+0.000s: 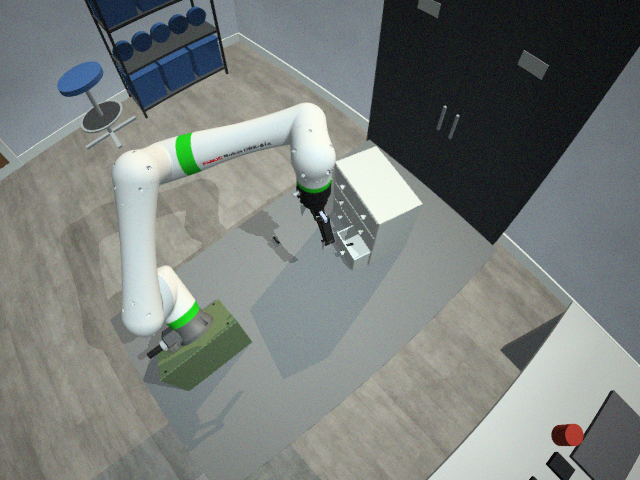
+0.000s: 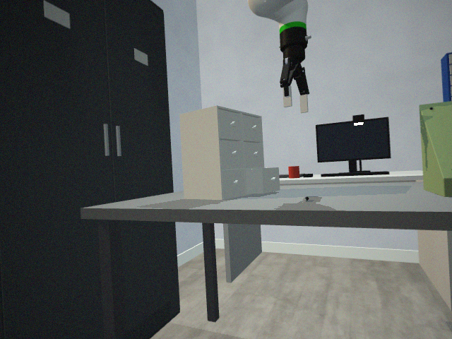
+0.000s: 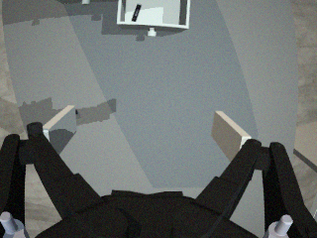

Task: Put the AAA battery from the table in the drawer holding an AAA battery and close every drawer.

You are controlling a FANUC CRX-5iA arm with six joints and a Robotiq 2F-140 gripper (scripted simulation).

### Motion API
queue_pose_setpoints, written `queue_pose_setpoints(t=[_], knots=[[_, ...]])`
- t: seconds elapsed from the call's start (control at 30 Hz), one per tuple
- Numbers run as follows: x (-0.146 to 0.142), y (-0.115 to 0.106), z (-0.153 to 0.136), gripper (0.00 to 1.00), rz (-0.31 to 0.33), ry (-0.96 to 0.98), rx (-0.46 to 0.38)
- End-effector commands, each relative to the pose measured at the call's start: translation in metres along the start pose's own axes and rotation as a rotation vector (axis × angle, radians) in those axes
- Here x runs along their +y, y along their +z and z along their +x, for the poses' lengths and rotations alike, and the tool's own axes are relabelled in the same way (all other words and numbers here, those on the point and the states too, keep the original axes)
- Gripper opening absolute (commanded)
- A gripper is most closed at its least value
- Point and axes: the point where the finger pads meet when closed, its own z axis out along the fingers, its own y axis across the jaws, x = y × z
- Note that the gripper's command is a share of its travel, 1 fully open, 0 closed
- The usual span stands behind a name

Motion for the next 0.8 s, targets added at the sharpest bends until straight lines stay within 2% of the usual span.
queue_pose_setpoints(t=[0.0, 0.77], knots=[[0.0005, -0.0009, -0.0009, 1.0, -0.001, 0.006, -0.007], [-0.0021, 0.0017, -0.0022, 1.0, -0.001, -0.018, -0.008]])
